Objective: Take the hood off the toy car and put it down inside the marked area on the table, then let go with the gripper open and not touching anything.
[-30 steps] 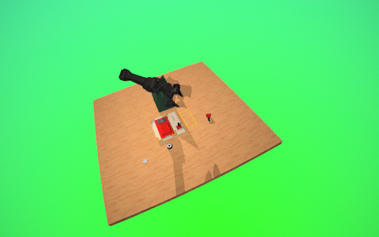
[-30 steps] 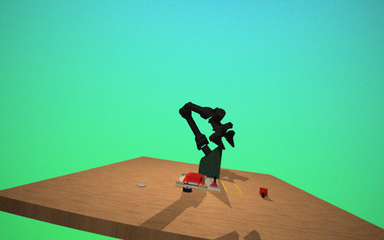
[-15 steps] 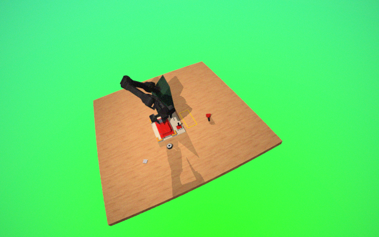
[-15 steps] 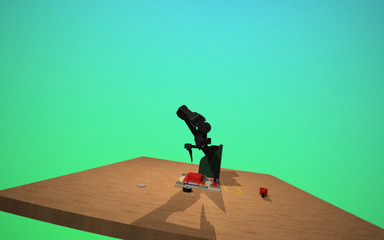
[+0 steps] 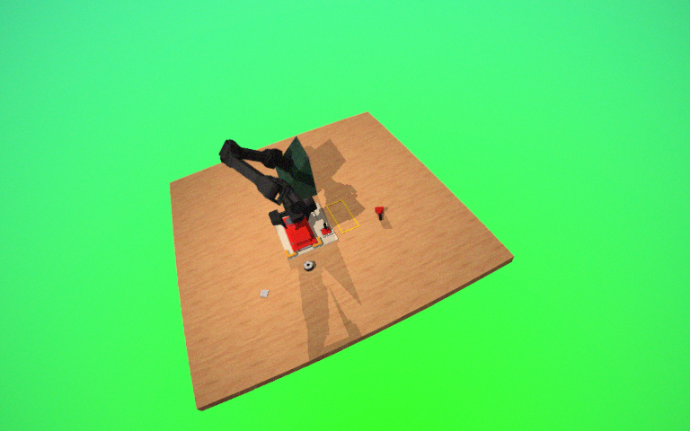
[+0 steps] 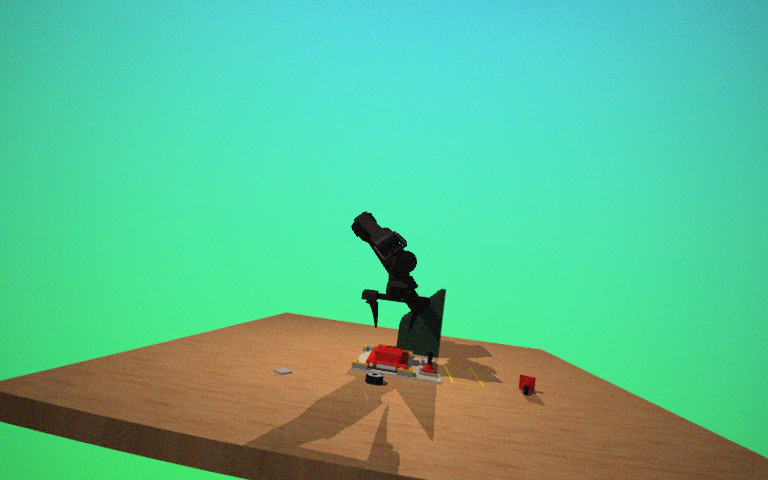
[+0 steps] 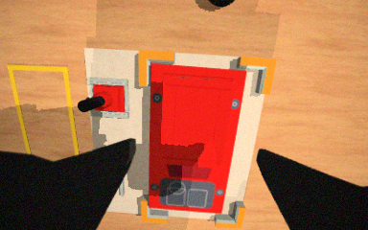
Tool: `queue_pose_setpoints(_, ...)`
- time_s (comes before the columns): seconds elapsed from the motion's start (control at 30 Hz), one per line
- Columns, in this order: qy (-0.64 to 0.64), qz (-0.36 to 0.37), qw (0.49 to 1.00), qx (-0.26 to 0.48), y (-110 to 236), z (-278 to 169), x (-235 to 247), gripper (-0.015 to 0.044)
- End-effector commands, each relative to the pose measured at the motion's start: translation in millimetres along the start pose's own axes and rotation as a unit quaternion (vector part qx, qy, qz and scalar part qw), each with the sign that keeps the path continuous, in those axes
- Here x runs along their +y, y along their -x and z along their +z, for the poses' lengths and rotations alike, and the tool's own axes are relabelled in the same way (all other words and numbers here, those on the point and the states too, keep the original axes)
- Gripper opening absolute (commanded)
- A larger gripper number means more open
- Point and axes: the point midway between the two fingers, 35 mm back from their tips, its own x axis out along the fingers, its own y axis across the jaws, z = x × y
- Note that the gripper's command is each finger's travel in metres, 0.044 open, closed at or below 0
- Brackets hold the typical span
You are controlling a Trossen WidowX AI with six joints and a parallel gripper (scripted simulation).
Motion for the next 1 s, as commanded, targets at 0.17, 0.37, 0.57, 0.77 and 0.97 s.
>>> queue_pose_setpoints(0.17,0.001,-0.003,1.0,0.001,-7,0,-1,0.044)
queue_pose_setpoints(0.37,0.001,-0.003,1.0,0.001,-11,0,-1,0.044)
queue_pose_setpoints(0.57,0.001,-0.003,1.0,0.001,-16,0,-1,0.044)
queue_pose_setpoints(0.77,0.001,-0.003,1.0,0.001,-20,0,-1,0.044)
queue_pose_setpoints(0.97,0.001,-0.003,1.0,0.001,-24,0,-1,0.044)
